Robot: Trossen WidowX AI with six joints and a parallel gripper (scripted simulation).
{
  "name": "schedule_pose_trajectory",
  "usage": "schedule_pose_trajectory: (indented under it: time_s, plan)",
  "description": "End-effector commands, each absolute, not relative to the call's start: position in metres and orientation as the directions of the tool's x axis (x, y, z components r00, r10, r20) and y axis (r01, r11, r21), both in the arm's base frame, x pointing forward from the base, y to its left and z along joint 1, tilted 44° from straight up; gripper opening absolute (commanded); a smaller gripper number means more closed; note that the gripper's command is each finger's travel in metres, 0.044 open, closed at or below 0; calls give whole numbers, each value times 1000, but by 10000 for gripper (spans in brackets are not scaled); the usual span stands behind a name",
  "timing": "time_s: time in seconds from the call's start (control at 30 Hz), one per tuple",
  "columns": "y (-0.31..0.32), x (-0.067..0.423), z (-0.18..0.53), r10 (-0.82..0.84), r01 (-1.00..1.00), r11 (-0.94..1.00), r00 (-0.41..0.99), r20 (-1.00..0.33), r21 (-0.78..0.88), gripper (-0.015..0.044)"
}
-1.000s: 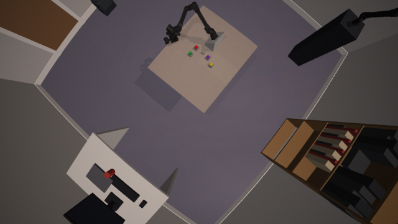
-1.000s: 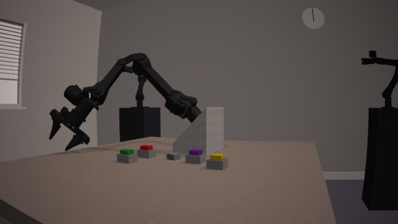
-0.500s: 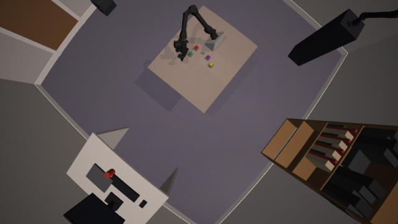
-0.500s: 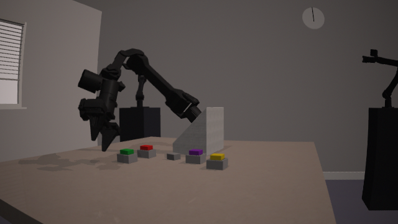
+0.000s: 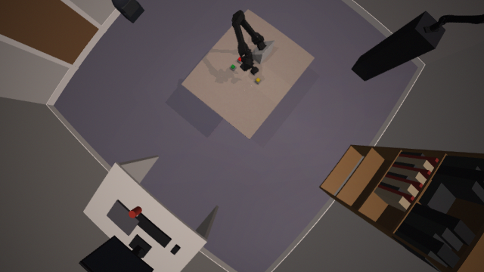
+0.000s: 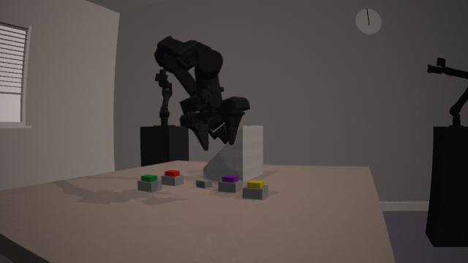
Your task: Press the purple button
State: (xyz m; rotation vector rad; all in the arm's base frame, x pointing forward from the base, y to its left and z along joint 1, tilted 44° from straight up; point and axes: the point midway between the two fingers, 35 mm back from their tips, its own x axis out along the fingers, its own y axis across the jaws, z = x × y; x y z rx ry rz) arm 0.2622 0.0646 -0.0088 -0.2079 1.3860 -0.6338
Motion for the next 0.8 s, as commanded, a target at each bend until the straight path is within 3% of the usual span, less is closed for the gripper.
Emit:
schedule_pose_trajectory:
  time_s: [0.0, 0.33, 0.53, 0.77]
  plan:
    - [76, 217, -12, -642, 97, 763, -3, -767, -639, 400]
    - [79, 199, -10, -692, 10, 722, -7, -722, -692, 400]
    - [38, 199, -52, -693, 10, 721, -6, -721, -693, 242]
    - [36, 199, -54, -693, 11, 721, -6, -721, -693, 59]
